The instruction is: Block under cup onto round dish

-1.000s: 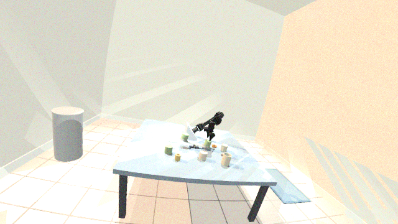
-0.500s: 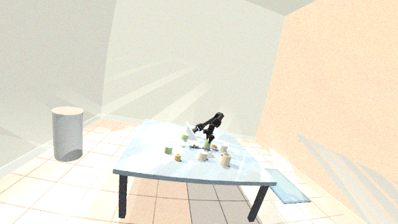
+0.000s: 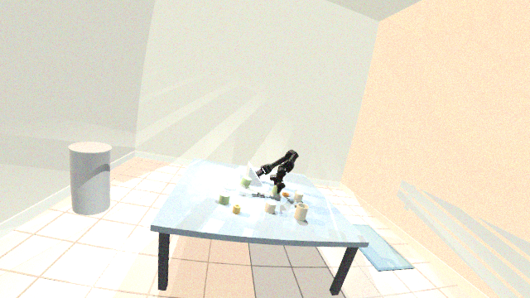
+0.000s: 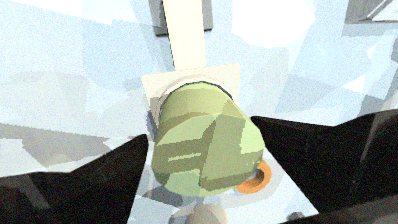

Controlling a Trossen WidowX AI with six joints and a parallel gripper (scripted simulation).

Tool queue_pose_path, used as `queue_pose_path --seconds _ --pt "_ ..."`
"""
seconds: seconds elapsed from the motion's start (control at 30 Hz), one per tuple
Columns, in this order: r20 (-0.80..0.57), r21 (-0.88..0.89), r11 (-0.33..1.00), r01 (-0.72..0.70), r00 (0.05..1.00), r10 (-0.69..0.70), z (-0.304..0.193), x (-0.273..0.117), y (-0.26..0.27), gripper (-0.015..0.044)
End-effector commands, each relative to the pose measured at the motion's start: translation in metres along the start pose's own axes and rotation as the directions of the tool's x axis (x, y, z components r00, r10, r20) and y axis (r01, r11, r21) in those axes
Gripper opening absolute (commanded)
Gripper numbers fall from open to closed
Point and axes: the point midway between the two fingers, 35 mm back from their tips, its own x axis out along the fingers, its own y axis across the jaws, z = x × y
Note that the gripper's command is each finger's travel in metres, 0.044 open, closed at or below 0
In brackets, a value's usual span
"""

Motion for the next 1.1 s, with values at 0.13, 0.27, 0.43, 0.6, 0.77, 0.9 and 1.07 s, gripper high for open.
queue_pose_path --seconds 0.13,0.27,0.43,0.6,0.77,0.9,1.07 --pt "-0.005 0.001 1.000 -0.001 1.000 0.001 -0.001 0.010 -0.001 0.0440" --pt "-0.005 0.001 1.000 -0.001 1.000 0.001 -0.001 0.011 -0.001 0.0361" --pt "-0.005 0.001 1.000 -0.001 1.000 0.001 -0.001 0.011 -0.001 0.0328" --pt "-0.005 0.001 1.000 -0.001 1.000 0.001 -0.001 0.010 -0.001 0.0255" --pt "-0.003 0.004 1.000 -0.005 1.000 0.005 -0.001 0.006 0.000 0.0124" --pt "-0.002 0.007 1.000 -0.009 1.000 0.009 -0.001 0.001 0.001 0.0019" --pt "0.001 0.011 1.000 -0.014 1.000 0.014 0.000 -0.005 0.002 0.0000"
